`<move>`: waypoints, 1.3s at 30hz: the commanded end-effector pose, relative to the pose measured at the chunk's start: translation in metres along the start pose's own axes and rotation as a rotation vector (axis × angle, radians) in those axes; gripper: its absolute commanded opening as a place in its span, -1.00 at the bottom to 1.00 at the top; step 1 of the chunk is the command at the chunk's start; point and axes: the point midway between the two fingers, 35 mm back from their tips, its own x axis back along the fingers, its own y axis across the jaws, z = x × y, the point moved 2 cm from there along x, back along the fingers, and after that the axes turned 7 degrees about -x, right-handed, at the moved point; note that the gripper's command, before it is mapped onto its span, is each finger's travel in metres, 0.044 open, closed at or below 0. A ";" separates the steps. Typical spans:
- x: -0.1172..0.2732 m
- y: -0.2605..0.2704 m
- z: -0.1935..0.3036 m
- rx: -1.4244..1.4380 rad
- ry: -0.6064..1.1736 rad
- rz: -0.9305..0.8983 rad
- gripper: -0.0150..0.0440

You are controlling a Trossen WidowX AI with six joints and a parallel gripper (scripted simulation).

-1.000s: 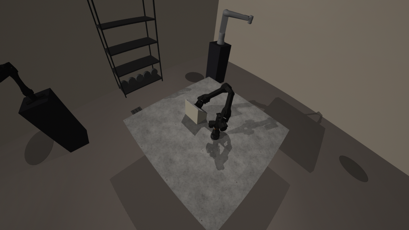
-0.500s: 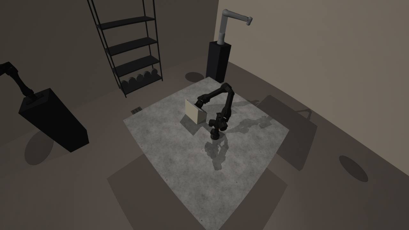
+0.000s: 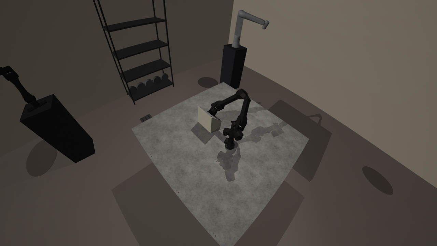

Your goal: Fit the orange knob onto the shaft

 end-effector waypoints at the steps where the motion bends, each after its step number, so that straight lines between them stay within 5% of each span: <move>1: 0.000 0.000 -0.001 -0.004 0.001 -0.001 -0.49; 39: 0.000 -0.002 0.000 -0.214 0.001 -0.001 -0.49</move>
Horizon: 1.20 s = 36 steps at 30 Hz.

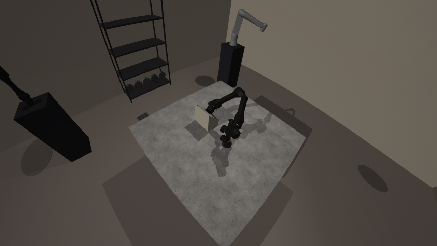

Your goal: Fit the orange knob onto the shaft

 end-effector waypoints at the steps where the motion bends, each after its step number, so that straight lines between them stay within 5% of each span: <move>1: 0.000 -0.001 0.001 -0.002 0.003 0.001 -0.49; 36: 0.005 -0.002 0.002 -0.211 0.003 0.001 -0.49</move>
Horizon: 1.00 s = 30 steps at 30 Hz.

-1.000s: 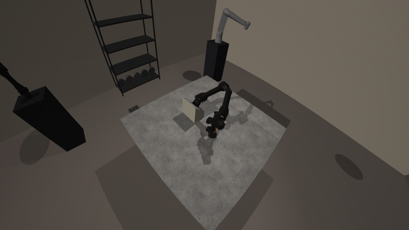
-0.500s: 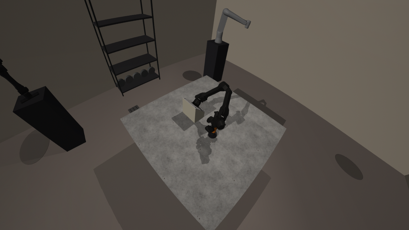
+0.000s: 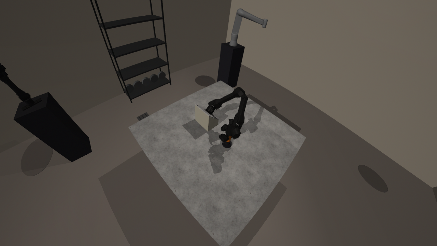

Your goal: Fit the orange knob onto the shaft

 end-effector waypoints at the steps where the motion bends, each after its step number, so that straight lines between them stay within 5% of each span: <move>1: 0.003 -0.001 0.002 -0.002 0.006 0.001 -0.49; 30: -0.003 0.000 0.001 0.042 0.006 0.001 -0.49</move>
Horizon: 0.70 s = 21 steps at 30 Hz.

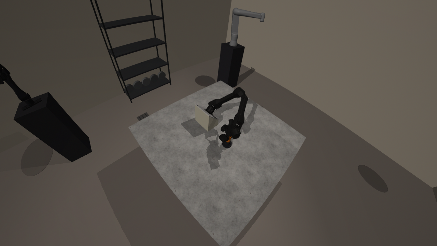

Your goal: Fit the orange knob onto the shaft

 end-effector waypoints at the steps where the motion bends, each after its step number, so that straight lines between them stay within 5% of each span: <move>1: 0.000 0.000 0.001 0.030 0.003 0.004 -0.49; 21: -0.002 0.001 0.001 -0.046 0.003 0.004 -0.49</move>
